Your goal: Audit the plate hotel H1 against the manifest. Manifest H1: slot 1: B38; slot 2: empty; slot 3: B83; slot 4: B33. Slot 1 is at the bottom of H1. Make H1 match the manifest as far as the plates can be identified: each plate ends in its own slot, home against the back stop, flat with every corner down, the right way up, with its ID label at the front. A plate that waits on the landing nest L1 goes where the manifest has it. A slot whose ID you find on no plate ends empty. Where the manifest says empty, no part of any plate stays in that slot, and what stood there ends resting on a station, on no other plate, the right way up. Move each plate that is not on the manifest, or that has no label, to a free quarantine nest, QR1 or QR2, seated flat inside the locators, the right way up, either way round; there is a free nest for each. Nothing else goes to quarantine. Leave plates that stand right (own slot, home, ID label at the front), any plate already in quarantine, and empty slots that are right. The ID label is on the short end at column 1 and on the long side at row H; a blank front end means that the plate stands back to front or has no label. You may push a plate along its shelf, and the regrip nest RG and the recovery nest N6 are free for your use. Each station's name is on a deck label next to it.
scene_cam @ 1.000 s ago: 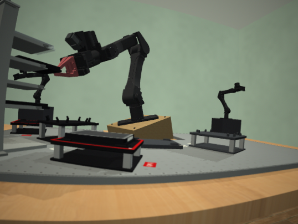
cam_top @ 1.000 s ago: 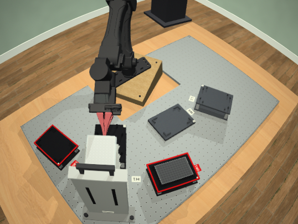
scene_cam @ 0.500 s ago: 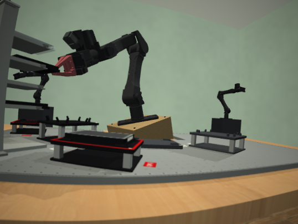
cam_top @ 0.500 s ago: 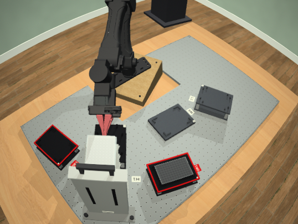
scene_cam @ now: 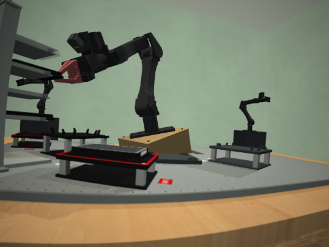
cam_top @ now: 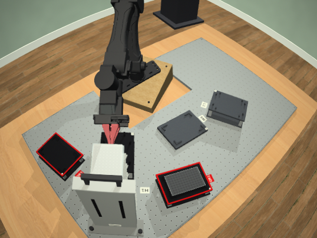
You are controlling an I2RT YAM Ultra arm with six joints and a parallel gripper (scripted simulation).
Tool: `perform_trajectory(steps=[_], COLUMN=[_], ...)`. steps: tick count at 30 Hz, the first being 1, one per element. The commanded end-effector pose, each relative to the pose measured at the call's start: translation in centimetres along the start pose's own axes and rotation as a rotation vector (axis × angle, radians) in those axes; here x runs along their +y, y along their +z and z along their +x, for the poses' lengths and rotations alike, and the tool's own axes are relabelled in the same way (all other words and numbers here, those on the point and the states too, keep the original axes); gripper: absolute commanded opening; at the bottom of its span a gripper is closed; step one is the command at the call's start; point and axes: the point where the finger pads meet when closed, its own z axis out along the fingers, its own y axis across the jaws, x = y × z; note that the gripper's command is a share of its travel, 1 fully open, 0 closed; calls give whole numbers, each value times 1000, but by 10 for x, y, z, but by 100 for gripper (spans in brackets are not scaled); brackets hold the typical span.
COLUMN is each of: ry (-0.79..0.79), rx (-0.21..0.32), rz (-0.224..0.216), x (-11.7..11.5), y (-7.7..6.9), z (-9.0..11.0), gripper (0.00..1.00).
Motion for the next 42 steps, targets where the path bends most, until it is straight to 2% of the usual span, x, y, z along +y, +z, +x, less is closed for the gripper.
perform_trajectory(steps=[1, 42], ry=[-1, -1], rx=[-18, -19], rz=[1, 1], x=[0, 0], y=[0, 18], z=[-8, -19], gripper=[0, 0])
